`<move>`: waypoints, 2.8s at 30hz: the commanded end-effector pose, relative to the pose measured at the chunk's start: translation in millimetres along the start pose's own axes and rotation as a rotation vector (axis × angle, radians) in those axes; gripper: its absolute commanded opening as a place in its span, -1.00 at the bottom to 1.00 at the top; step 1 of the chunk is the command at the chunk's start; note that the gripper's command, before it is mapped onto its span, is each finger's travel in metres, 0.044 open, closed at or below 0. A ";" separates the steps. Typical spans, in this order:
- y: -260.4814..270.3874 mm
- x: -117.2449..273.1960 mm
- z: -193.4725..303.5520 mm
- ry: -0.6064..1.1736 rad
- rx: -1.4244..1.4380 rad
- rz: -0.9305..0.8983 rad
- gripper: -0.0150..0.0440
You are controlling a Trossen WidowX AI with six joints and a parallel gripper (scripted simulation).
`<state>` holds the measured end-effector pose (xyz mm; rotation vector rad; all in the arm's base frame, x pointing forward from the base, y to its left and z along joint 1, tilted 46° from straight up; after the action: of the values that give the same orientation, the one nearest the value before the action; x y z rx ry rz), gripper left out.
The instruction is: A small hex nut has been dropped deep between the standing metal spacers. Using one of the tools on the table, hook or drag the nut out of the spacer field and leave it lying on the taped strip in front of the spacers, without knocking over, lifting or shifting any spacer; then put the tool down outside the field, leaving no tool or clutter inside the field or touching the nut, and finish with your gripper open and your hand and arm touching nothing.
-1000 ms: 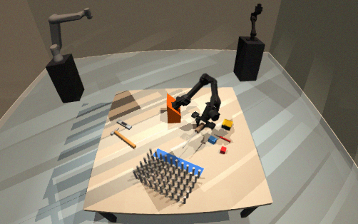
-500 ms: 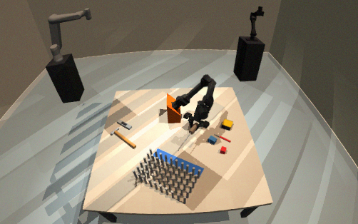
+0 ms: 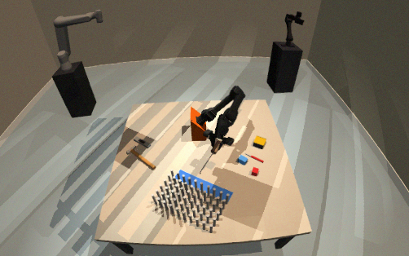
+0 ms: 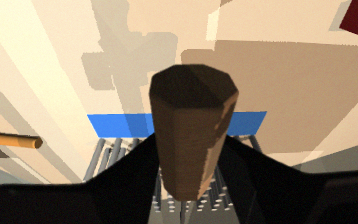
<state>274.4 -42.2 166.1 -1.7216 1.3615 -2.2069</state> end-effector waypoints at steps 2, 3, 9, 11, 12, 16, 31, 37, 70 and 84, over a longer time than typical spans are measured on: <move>-0.2 -23.7 -2.3 -0.005 -0.001 -0.006 -0.49; -0.6 -29.9 -3.3 -0.005 -0.001 -0.008 -0.49; -3.3 -65.4 -12.4 -0.005 0.000 -0.011 -0.49; -4.3 -76.5 -16.6 -0.004 0.001 -0.011 -0.49; -4.8 -82.0 -18.9 -0.004 0.001 -0.010 -0.49; -6.3 -103.0 -29.5 -0.003 -0.001 -0.005 -0.49; -7.2 -137.4 -52.3 -0.004 -0.007 0.013 -0.49; -6.9 -138.6 -49.0 -0.004 -0.007 0.013 -0.49; -6.1 -145.8 -30.3 -0.003 -0.003 0.014 -0.49; -5.4 -149.0 -22.3 -0.002 -0.002 0.014 -0.49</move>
<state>313.0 51.3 52.9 -1.7257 1.3739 -2.1913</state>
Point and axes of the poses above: the point midway between the two fingers, 35 mm back from their tips, its own x axis back along the fingers, its own y axis across the jaws, z = x × y, the point moved 5 cm from there along x, back along the fingers, and after that the axes turned 8 degrees about x, right-handed, at the moved point
